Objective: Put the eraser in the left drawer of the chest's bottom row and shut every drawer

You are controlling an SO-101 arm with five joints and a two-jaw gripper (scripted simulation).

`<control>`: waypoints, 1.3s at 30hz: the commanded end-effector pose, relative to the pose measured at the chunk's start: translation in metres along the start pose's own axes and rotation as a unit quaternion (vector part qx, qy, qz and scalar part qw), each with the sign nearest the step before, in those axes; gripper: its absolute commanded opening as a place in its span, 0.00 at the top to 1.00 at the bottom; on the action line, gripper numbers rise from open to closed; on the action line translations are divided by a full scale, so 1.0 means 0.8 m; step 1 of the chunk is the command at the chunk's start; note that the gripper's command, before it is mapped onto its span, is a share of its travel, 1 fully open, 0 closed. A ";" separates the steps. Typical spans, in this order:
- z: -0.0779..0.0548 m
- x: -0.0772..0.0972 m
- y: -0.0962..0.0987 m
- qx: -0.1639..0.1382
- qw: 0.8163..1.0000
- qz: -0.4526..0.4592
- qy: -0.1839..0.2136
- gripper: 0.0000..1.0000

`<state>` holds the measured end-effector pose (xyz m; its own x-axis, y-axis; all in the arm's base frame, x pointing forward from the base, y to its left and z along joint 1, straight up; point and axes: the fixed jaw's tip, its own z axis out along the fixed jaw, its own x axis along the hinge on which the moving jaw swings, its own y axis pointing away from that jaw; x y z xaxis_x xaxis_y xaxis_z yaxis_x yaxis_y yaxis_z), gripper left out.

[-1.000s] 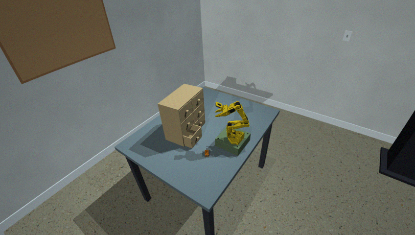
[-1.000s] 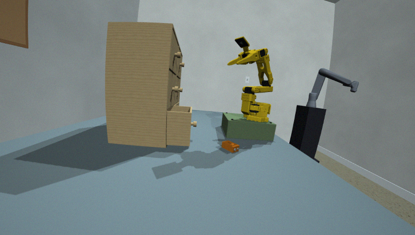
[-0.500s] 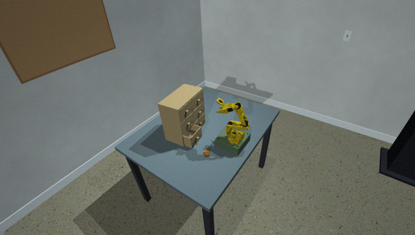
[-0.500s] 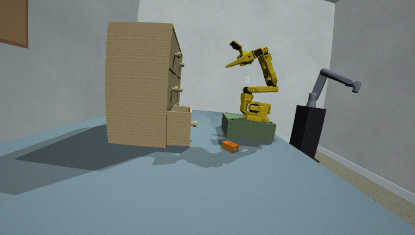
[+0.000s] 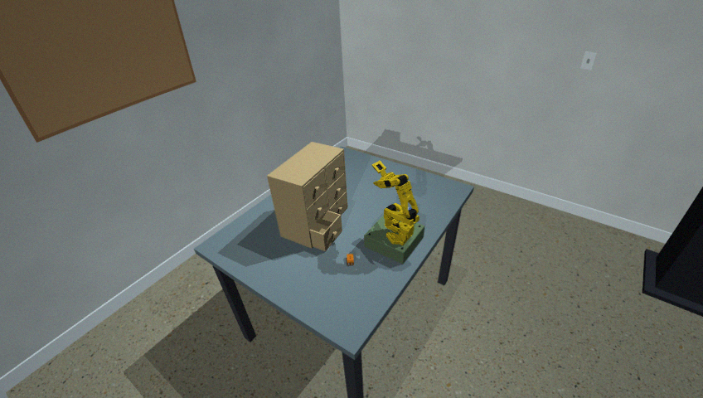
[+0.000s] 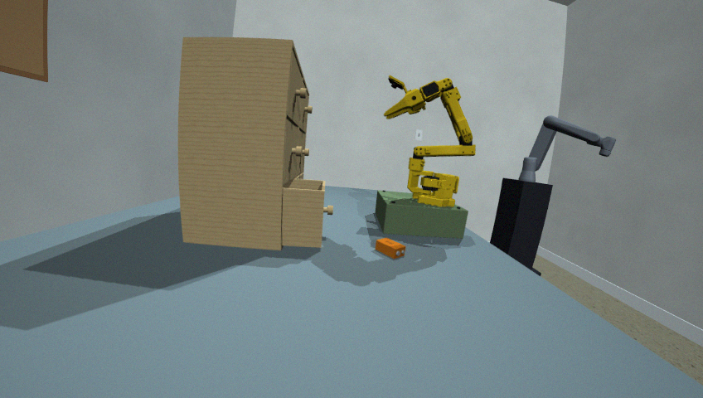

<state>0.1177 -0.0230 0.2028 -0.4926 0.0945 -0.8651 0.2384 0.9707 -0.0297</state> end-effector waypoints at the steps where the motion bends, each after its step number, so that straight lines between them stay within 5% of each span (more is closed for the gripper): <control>1: -0.001 0.000 -0.021 0.060 0.998 0.036 0.002 0.73; 3: -0.001 0.000 -0.021 0.060 0.998 0.036 0.002 0.73; 18: -0.021 0.014 -0.090 0.268 0.951 0.156 0.009 0.73; 20: -0.021 0.014 -0.090 0.268 0.951 0.156 0.009 0.73; 33: -0.059 0.038 -0.134 0.436 0.864 0.253 0.015 0.73; 39: -0.062 0.040 -0.136 0.445 0.857 0.258 0.015 0.73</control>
<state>0.0372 -0.1140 0.2028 -0.1568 0.4765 -0.8651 0.9642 0.2636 -0.0296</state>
